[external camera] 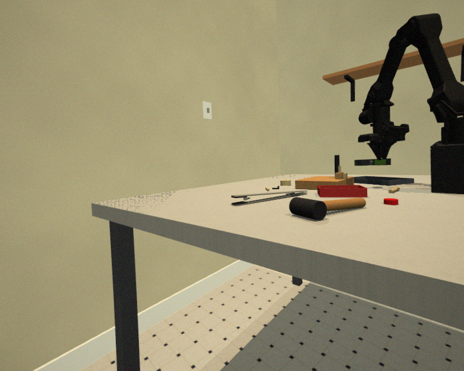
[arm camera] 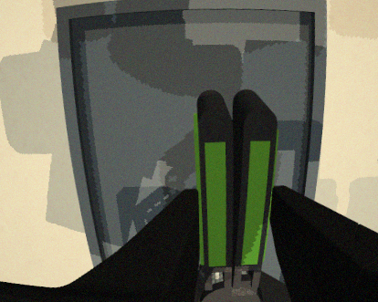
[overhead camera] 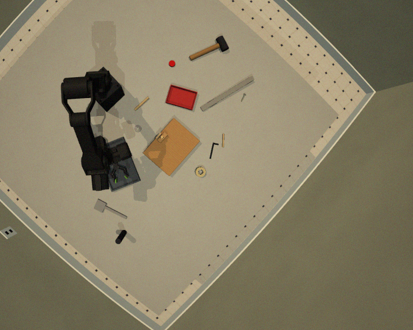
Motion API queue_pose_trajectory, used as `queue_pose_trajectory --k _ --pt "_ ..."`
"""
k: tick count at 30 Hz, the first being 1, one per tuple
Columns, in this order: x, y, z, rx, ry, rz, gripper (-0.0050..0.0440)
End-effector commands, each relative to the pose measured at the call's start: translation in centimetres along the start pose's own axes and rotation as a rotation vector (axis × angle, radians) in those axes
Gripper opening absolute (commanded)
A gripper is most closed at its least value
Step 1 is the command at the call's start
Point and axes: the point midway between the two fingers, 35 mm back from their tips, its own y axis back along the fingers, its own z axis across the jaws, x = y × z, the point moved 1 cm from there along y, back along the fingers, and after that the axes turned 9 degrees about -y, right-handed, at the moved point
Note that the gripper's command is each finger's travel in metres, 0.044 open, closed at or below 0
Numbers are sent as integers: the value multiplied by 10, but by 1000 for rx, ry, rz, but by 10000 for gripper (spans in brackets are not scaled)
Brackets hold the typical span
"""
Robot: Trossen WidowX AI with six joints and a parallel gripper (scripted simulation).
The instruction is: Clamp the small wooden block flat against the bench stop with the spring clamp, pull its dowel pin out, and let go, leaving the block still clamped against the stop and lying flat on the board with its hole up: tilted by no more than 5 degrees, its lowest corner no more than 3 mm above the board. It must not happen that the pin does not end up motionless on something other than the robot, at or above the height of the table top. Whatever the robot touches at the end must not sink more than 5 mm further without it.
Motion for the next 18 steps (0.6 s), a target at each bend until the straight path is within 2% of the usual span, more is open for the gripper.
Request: queue_pose_trajectory --k 1,18 --pt "4 8 0 -4 4 19 0" --pt "2 23 0 -4 3 19 0"
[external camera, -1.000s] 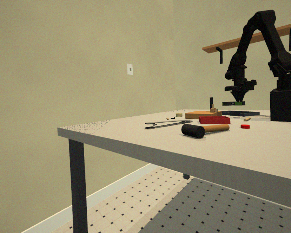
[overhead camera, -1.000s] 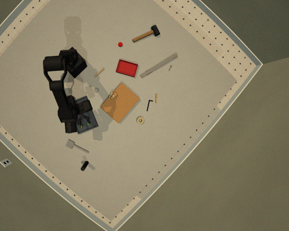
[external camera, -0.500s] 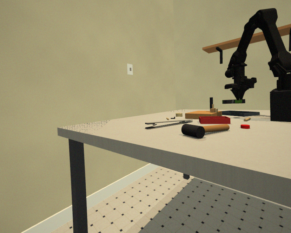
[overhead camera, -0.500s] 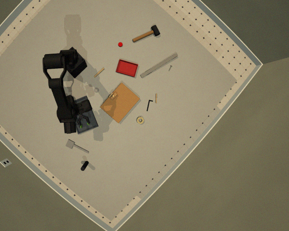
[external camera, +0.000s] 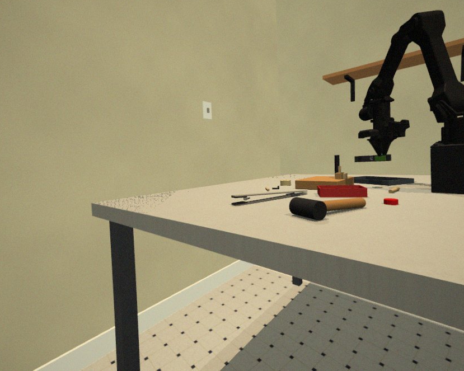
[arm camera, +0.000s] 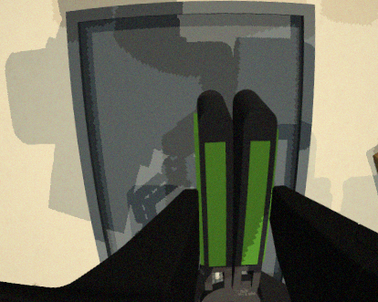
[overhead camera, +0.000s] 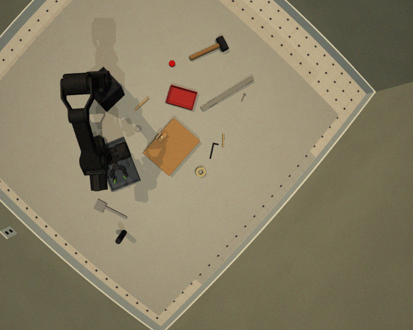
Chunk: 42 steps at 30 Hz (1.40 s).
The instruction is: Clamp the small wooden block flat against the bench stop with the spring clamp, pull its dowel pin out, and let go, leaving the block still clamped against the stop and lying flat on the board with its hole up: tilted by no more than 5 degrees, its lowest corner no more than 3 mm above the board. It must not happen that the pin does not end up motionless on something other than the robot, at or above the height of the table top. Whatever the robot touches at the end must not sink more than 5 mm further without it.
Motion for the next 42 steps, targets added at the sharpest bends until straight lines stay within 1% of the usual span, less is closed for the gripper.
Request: queue_pose_trajectory --k 1,24,42 --pt "4 9 0 -5 4 20 0" --pt "0 29 0 -5 3 19 0" --pt "1 29 -8 -8 122 19 0"
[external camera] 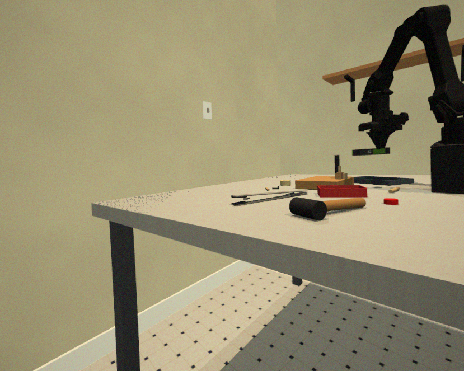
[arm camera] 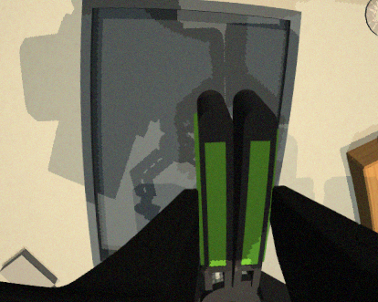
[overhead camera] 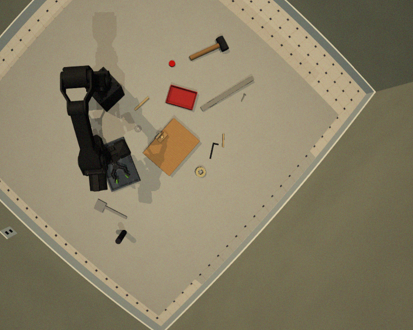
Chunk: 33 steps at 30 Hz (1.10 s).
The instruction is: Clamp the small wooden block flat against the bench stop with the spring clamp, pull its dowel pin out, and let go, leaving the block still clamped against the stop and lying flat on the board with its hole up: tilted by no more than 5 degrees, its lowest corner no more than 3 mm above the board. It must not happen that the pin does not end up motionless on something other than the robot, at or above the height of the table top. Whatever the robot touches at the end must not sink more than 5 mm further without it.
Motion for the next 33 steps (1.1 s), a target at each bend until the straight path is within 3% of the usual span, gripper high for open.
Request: queue_pose_trajectory --k 1,33 --pt "3 2 -2 -5 36 7 0" --pt "7 3 -17 -9 269 7 0"
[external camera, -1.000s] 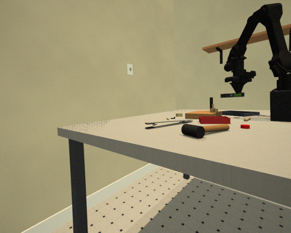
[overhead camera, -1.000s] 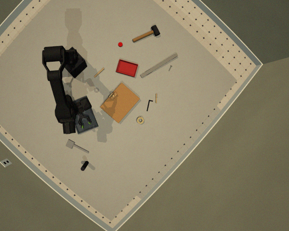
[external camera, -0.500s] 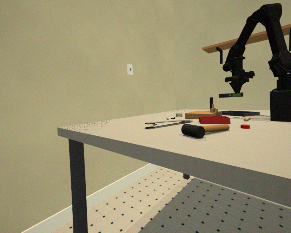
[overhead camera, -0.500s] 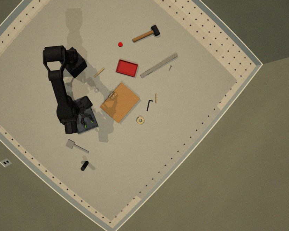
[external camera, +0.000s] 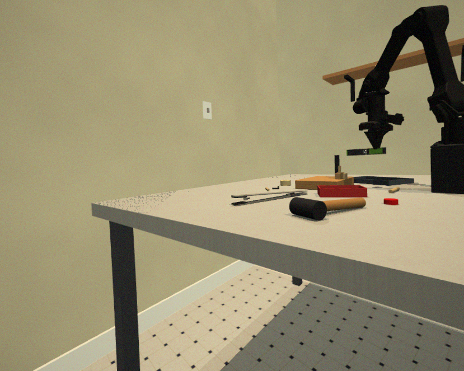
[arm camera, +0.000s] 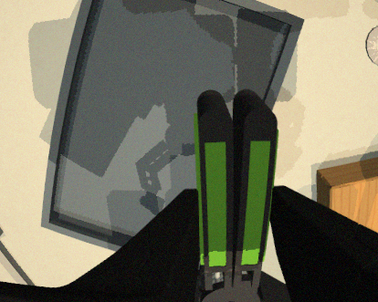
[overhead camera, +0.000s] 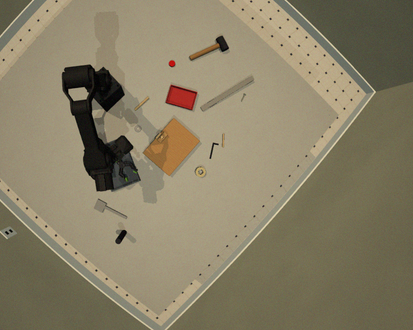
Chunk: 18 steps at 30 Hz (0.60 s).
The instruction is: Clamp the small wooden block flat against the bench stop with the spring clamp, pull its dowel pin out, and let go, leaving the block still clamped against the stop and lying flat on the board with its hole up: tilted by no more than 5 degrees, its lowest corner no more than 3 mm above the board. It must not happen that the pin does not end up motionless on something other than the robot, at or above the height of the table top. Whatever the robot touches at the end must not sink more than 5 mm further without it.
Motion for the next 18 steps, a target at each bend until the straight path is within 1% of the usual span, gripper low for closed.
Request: queue_pose_trajectory --k 1,18 --pt "3 2 -2 -4 35 5 0" --pt "7 2 -9 -6 160 4 0"
